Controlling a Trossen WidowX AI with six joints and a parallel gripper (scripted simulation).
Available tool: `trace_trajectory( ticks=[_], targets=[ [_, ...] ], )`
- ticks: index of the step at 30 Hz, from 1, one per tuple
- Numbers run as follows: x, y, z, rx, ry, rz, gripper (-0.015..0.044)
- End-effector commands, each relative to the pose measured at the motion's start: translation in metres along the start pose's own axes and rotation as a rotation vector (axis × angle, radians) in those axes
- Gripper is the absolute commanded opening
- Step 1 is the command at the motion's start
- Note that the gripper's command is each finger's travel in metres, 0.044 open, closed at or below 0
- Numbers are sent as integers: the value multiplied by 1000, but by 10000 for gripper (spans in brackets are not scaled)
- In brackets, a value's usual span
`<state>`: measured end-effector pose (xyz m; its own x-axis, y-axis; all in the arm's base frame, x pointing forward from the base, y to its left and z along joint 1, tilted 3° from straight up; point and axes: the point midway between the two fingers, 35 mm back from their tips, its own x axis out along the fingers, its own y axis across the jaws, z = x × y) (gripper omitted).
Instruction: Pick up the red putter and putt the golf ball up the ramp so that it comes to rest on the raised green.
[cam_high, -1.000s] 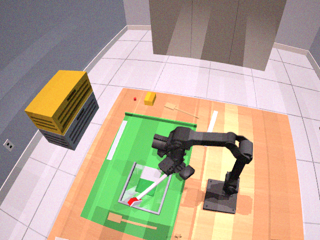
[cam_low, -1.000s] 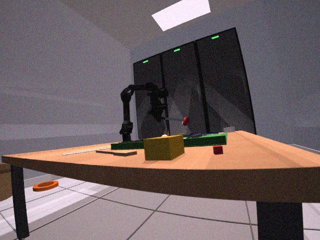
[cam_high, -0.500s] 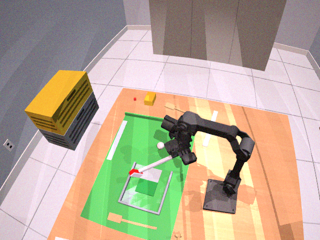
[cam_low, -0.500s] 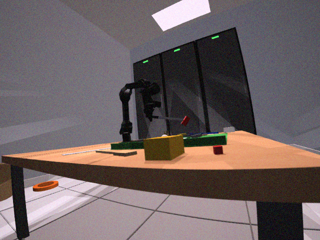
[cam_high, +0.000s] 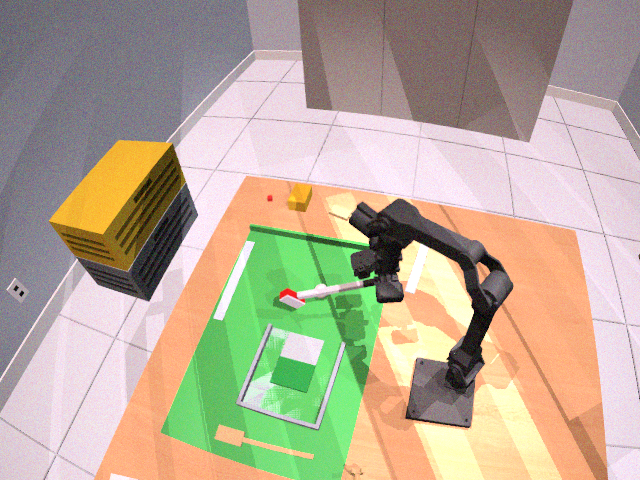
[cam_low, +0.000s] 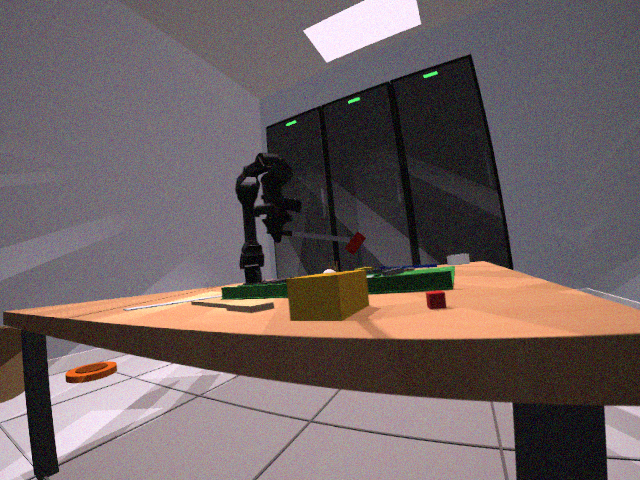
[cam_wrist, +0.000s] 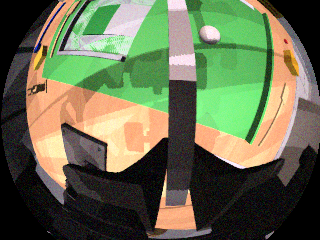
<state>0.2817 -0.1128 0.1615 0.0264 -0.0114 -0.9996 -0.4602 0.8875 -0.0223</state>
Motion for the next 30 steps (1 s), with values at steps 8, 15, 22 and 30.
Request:
trace_trajectory(
  ticks=[8,15,22,30],
  targets=[
    [-7,-36,-45,236,30,-22,0],
    [-10,-48,-66,332,46,-28,0],
    [6,-49,-66,332,46,-28,0],
    [30,-48,-68,332,46,-28,0]
  ],
)
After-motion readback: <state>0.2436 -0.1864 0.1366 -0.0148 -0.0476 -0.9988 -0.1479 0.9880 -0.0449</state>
